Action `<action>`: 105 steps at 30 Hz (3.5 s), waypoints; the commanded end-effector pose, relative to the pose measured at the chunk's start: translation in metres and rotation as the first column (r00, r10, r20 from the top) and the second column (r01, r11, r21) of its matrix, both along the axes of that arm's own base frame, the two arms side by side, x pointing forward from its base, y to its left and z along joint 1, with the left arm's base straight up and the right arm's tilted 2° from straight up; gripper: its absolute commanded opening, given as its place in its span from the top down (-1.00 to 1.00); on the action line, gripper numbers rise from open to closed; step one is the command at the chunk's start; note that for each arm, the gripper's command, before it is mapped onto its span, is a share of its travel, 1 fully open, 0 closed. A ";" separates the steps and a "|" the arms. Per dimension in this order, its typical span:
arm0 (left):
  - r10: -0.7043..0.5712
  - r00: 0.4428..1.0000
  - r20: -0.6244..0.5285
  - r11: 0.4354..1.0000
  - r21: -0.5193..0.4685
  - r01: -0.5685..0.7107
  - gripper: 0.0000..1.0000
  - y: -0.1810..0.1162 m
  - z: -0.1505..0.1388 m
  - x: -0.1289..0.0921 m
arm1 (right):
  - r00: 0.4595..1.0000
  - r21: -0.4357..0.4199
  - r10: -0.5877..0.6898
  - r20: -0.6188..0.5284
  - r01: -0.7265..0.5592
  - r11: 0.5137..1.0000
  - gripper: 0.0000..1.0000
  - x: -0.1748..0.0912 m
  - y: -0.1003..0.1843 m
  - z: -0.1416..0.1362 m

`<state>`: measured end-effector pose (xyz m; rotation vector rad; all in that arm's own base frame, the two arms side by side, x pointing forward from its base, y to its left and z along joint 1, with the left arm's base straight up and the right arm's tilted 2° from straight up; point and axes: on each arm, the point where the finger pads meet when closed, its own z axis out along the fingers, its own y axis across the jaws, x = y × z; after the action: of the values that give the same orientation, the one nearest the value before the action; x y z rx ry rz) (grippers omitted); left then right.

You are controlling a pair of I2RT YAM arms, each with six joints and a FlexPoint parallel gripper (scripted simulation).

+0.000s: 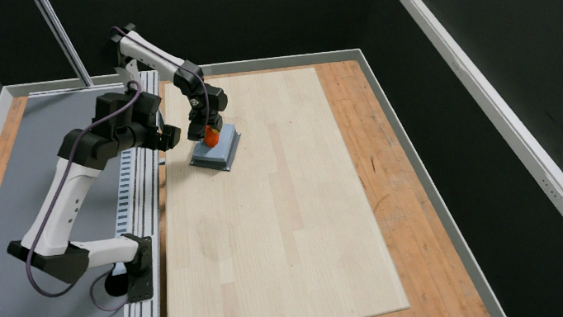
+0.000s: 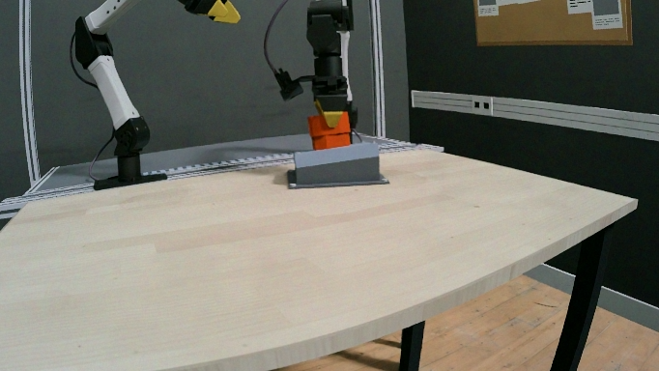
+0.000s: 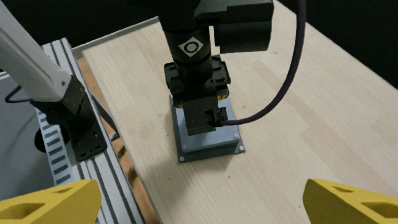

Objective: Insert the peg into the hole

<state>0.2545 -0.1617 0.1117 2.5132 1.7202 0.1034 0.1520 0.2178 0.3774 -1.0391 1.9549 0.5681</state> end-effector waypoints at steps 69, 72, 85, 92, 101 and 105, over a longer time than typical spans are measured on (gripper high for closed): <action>0.007 1.000 0.020 1.000 -0.022 -0.007 0.32 -0.001 -0.016 0.010 | 1.000 0.030 -0.005 0.016 0.005 1.000 -1.00 -0.004 -0.005 0.013; 0.007 1.000 0.018 1.000 -0.020 -0.007 0.32 -0.001 -0.019 0.010 | 1.000 0.030 -0.005 0.016 0.005 1.000 -1.00 -0.004 -0.005 0.013; 0.006 0.999 0.041 1.000 -0.021 -0.005 0.32 0.000 -0.010 0.009 | 1.000 0.030 -0.005 0.016 0.005 1.000 -1.00 -0.004 -0.005 0.013; 0.011 0.997 0.078 0.999 -0.041 -0.008 -0.41 -0.001 0.022 0.005 | 1.000 0.030 -0.005 0.016 0.005 1.000 -1.00 -0.004 -0.005 0.013; 0.005 0.999 0.039 1.000 -0.026 -0.003 -0.41 0.001 0.034 0.004 | 1.000 0.030 -0.005 0.016 0.005 1.000 -1.00 -0.004 -0.005 0.013; 0.006 1.000 0.011 1.000 -0.005 -0.006 -0.41 0.005 0.022 0.002 | 1.000 0.030 -0.005 0.016 0.005 1.000 -1.00 -0.004 -0.005 0.013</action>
<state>0.2607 -0.1612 0.1404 2.4654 1.7032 0.1361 0.1519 0.2178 0.3773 -1.0392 1.9553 0.5680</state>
